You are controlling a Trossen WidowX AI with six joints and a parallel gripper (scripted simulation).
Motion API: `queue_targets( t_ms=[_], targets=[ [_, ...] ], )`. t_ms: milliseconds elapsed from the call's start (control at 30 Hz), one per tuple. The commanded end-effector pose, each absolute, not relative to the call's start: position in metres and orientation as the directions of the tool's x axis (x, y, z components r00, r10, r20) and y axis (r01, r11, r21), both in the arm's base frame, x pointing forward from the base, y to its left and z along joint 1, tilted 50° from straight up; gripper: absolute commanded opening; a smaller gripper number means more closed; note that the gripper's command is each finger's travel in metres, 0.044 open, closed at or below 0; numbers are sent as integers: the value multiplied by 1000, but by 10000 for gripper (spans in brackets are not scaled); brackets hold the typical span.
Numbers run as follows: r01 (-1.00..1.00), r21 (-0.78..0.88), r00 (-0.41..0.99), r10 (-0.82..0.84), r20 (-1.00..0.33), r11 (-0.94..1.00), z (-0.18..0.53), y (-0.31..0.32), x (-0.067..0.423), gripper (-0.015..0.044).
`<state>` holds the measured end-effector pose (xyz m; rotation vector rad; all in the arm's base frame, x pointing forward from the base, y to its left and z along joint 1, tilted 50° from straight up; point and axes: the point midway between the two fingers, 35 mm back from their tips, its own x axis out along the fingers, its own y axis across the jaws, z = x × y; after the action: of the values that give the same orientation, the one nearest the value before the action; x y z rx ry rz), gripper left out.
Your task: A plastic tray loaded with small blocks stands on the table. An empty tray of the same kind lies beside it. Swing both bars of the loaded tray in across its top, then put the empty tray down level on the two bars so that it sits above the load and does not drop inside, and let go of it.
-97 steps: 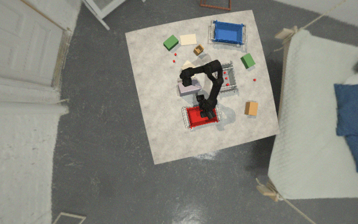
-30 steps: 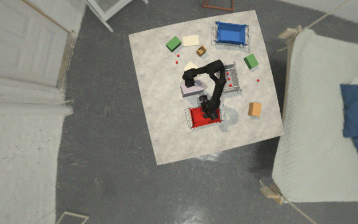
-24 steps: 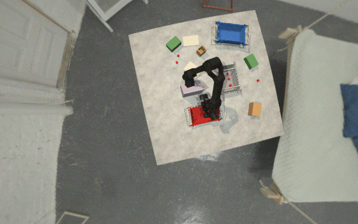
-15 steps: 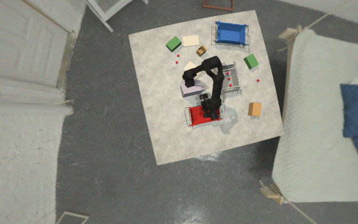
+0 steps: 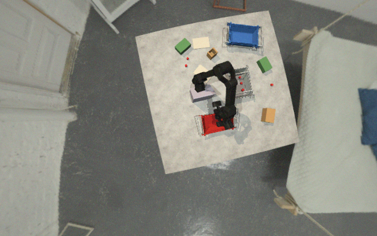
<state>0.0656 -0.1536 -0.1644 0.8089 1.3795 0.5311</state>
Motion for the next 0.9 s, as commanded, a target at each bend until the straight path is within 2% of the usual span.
queue_targets(
  t_ms=[0, 867],
  targets=[
    [119, 746, 142, 733, -666, 655, -169, -181, 68, 0],
    [119, 743, 142, 729, -669, 659, -175, -271, 79, 0]
  ],
)
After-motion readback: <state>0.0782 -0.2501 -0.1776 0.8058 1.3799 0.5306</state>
